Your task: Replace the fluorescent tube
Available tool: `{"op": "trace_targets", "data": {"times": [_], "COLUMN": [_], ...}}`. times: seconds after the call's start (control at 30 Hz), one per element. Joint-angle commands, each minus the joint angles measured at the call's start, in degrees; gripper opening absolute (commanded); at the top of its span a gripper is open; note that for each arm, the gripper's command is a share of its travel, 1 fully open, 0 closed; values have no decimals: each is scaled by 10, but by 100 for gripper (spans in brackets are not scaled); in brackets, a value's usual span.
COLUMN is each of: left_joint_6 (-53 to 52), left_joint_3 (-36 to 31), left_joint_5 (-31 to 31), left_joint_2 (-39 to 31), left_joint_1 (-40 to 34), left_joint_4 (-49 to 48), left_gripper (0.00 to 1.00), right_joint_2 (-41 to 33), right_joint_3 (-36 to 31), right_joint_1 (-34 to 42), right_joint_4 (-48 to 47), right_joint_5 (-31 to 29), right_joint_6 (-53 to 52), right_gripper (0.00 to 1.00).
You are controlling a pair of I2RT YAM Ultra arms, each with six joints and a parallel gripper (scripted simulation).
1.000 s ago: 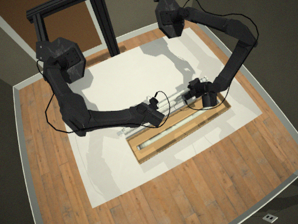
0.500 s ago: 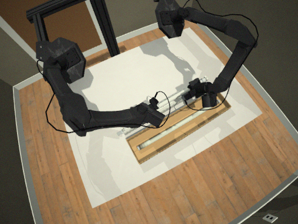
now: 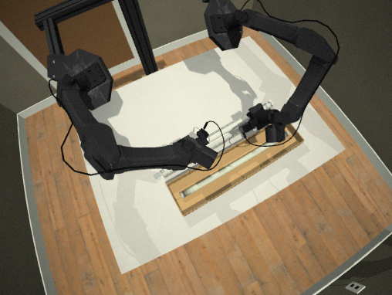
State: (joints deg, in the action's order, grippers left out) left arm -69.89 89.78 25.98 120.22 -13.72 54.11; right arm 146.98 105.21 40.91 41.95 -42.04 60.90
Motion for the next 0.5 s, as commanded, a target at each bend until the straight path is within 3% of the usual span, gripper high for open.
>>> {"op": "trace_targets", "data": {"times": [0.0,0.27,0.37,0.47], "left_joint_6": [3,10,2,15], "left_joint_3": [22,55,55,79], "left_joint_5": [-15,-25,-22,-31], "left_joint_2": [4,23,16,37], "left_joint_1": [-6,-3,-5,1], "left_joint_4": [-8,41,26,70], "left_gripper": [11,11,11,11], "right_joint_2": [12,26,27,36], "right_joint_3": [22,59,61,85], "right_joint_1": [7,-1,6,-8], "right_joint_4": [8,64,43,98], "right_joint_5": [11,25,21,35], "right_joint_6": [-9,-23,-20,-31], "right_gripper": [11,11,11,11]}}
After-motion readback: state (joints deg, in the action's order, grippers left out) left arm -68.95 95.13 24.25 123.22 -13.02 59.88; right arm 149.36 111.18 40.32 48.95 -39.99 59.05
